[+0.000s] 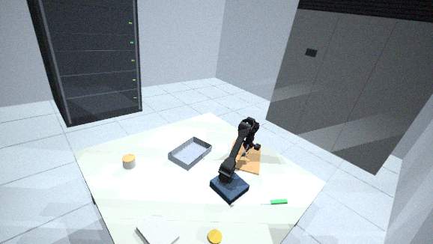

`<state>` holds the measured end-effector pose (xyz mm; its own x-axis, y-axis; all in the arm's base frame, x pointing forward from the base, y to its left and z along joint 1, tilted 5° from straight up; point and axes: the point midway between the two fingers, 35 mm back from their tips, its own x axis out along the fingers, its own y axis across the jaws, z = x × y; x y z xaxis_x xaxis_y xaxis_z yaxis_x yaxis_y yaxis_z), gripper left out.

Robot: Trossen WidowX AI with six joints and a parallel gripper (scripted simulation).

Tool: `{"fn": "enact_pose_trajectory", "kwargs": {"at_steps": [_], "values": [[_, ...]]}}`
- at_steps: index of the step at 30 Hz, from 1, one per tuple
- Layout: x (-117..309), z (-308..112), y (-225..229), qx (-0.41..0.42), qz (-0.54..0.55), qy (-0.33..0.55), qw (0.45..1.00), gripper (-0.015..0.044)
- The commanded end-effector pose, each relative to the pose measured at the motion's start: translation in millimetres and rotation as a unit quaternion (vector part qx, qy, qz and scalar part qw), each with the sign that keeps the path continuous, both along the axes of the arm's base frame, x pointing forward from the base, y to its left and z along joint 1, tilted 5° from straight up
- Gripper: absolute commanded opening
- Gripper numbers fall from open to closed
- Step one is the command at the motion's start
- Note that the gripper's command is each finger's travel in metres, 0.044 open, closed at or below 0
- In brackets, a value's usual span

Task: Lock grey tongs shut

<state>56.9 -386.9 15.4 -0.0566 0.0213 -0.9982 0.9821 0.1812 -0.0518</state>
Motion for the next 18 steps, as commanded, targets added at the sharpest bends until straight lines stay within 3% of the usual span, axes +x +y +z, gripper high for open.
{"fn": "enact_pose_trajectory", "kwargs": {"at_steps": [1, 2, 18], "values": [[-0.9, -2.5, 0.0, -0.001, 0.003, 0.001, 1.000, -0.0150], [-0.9, -2.5, 0.0, -0.001, 0.003, 0.001, 1.000, -0.0150], [-0.1, -1.2, 0.4, 0.000, 0.000, 0.000, 1.000, 0.0270]]}}
